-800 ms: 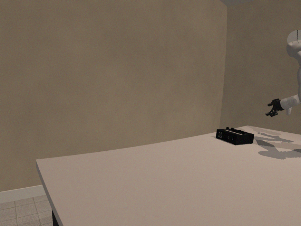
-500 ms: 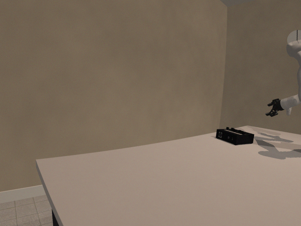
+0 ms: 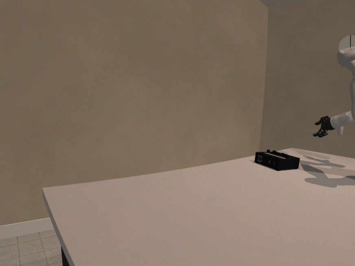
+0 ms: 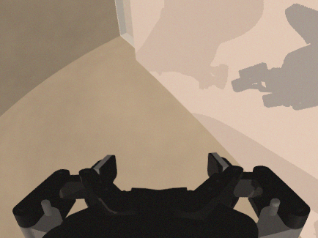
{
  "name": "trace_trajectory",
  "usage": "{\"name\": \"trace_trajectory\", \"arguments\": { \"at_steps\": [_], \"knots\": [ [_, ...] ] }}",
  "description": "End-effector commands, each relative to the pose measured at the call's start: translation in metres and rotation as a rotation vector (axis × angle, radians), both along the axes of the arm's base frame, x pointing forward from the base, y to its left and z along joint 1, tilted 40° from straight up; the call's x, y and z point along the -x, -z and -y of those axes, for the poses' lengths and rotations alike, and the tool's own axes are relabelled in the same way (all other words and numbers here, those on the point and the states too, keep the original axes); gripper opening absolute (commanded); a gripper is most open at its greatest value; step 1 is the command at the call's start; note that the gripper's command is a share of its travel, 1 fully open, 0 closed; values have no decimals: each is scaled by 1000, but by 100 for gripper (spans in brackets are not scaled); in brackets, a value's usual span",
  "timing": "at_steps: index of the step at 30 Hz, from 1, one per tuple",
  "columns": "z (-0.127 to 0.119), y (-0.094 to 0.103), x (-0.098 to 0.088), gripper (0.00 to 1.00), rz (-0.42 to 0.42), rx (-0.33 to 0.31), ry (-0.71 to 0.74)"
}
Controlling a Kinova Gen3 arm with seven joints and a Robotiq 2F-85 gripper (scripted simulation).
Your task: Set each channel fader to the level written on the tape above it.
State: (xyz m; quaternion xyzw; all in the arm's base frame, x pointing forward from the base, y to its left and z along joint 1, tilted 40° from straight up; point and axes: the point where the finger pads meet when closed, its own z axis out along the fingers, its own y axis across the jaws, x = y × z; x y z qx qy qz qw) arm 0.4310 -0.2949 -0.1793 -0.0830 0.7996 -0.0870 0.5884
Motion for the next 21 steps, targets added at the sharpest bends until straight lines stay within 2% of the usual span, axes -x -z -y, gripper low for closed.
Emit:
{"name": "trace_trajectory", "arguments": {
  "at_steps": [1, 5, 8, 10, 15, 16, 18, 19, 21],
  "knots": [
    [-4, -9, -7, 100, 2, 25, -35],
    [-24, -28, -22, 100, 0, 99, -150],
    [-49, -50, -37, 100, 1, 186, -282],
    [-49, -50, -37, 100, 1, 186, -282],
    [-109, -97, -60, 100, 18, 389, -576],
    [-109, -97, -60, 100, 18, 389, -576],
    [-138, -118, -65, 100, 34, 489, -711],
    [-138, -118, -65, 100, 34, 489, -711],
    [-169, -139, -67, 100, 56, 597, -852]
  ]
}}
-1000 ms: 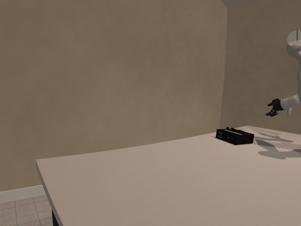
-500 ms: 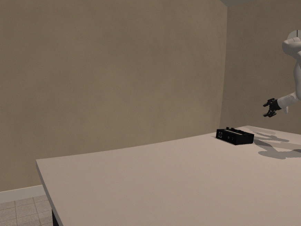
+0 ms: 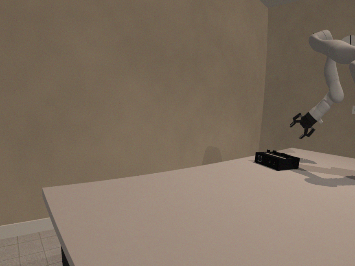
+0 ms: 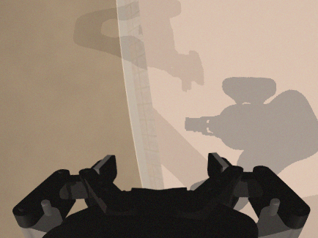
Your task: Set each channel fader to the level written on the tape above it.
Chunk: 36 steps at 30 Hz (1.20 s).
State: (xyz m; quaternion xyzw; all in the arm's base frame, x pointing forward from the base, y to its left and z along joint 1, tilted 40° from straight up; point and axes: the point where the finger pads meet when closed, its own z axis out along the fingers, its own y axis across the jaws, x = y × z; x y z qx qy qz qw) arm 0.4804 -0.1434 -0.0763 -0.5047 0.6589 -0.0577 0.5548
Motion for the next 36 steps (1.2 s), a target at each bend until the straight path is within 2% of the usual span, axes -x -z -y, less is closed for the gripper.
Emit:
{"name": "trace_trajectory", "arguments": {
  "at_steps": [1, 2, 3, 4, 17, 18, 27, 28, 36],
  "knots": [
    [-17, -36, -18, 100, 31, 92, -106],
    [-33, -47, -18, 100, 46, 143, -180],
    [-33, -47, -18, 100, 46, 143, -180],
    [-48, -58, -16, 100, 63, 196, -254],
    [-48, -58, -16, 100, 63, 196, -254],
    [-63, -68, -14, 100, 82, 248, -329],
    [-63, -68, -14, 100, 82, 248, -329],
    [-77, -78, -11, 100, 102, 300, -403],
    [-77, -78, -11, 100, 102, 300, -403]
  ]
}}
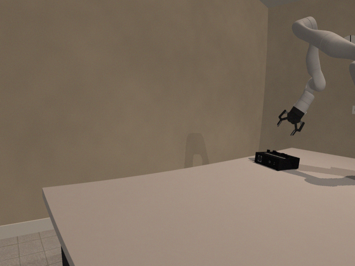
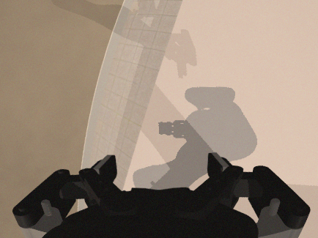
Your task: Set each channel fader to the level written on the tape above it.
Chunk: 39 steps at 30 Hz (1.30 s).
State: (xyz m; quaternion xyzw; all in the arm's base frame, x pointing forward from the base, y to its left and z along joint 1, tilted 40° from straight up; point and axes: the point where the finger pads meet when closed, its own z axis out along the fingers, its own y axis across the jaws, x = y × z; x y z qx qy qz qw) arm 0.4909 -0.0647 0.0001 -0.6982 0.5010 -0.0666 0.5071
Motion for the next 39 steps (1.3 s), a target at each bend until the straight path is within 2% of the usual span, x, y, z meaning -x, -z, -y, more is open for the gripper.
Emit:
{"name": "trace_trajectory", "arguments": {
  "at_steps": [1, 2, 11, 12, 22, 23, 32, 33, 39],
  "knots": [
    [1, -2, -1, 100, 3, 4, 0],
    [-13, -12, 3, 100, 24, 55, -73],
    [-13, -12, 3, 100, 24, 55, -73],
    [-26, -21, 7, 100, 47, 106, -146],
    [-26, -21, 7, 100, 47, 106, -146],
    [-39, -31, 11, 100, 71, 155, -217],
    [-39, -31, 11, 100, 71, 155, -217],
    [-51, -40, 17, 100, 96, 202, -286],
    [-51, -40, 17, 100, 96, 202, -286]
  ]
}}
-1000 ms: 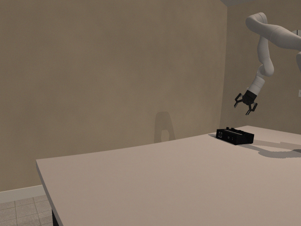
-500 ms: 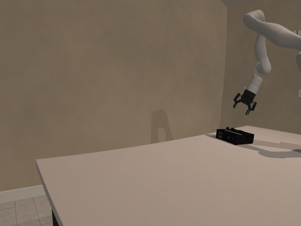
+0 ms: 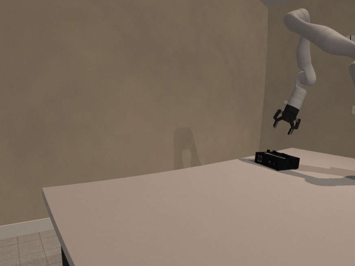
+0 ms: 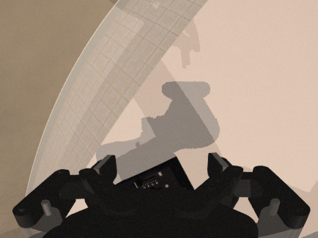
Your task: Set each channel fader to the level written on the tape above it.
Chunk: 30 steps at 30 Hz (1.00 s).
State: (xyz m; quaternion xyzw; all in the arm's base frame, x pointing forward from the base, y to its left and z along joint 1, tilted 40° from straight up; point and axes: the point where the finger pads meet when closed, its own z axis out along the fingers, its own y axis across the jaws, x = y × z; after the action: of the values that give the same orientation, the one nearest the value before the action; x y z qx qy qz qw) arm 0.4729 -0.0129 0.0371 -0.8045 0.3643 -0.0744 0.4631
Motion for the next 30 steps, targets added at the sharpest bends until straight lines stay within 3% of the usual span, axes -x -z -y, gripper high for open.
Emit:
{"name": "trace_trajectory", "arguments": {
  "at_steps": [1, 3, 4, 13, 14, 23, 24, 30],
  "knots": [
    [1, -3, -1, 100, 5, 5, -1],
    [1, -3, -1, 100, 5, 5, -1],
    [-11, -11, 4, 100, 30, 51, -69],
    [-11, -11, 4, 100, 30, 51, -69],
    [-21, -19, 10, 100, 56, 94, -134],
    [-21, -19, 10, 100, 56, 94, -134],
    [-30, -27, 15, 100, 82, 136, -196],
    [-30, -27, 15, 100, 82, 136, -196]
  ]
}}
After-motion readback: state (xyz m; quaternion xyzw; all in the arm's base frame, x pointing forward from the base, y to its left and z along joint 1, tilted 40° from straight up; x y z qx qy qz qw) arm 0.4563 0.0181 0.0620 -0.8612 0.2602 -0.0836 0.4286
